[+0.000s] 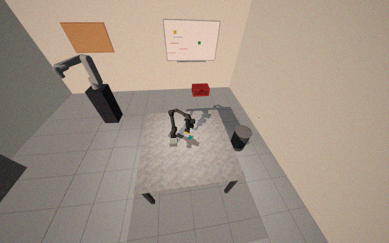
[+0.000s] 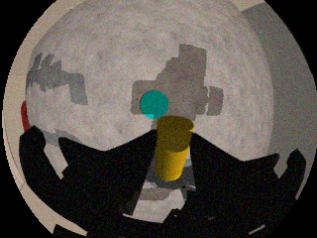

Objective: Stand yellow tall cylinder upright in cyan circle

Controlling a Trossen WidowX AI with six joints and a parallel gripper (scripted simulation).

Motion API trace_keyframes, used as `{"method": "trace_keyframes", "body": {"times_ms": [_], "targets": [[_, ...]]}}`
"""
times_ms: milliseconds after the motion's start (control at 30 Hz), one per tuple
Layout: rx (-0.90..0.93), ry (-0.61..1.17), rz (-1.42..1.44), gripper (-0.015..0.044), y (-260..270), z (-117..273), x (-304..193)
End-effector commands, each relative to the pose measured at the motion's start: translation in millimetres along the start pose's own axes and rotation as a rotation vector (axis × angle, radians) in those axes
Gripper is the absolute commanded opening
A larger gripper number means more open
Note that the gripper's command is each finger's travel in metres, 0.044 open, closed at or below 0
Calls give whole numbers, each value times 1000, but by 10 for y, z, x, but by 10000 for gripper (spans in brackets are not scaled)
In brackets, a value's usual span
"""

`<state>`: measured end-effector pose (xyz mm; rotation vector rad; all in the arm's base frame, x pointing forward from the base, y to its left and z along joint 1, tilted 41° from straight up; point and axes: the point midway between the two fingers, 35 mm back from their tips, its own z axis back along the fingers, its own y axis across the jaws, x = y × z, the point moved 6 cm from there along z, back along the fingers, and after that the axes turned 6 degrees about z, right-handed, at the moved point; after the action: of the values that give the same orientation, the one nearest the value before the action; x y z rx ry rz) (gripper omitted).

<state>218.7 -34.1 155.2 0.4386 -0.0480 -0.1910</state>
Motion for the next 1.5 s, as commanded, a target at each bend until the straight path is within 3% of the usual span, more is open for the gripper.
{"method": "trace_keyframes", "body": {"times_ms": [0, 1467], "targets": [[-26, -16, 0, 105, 11, -17, -35], [-189, -231, 11, 105, 99, -85, -274]]}}
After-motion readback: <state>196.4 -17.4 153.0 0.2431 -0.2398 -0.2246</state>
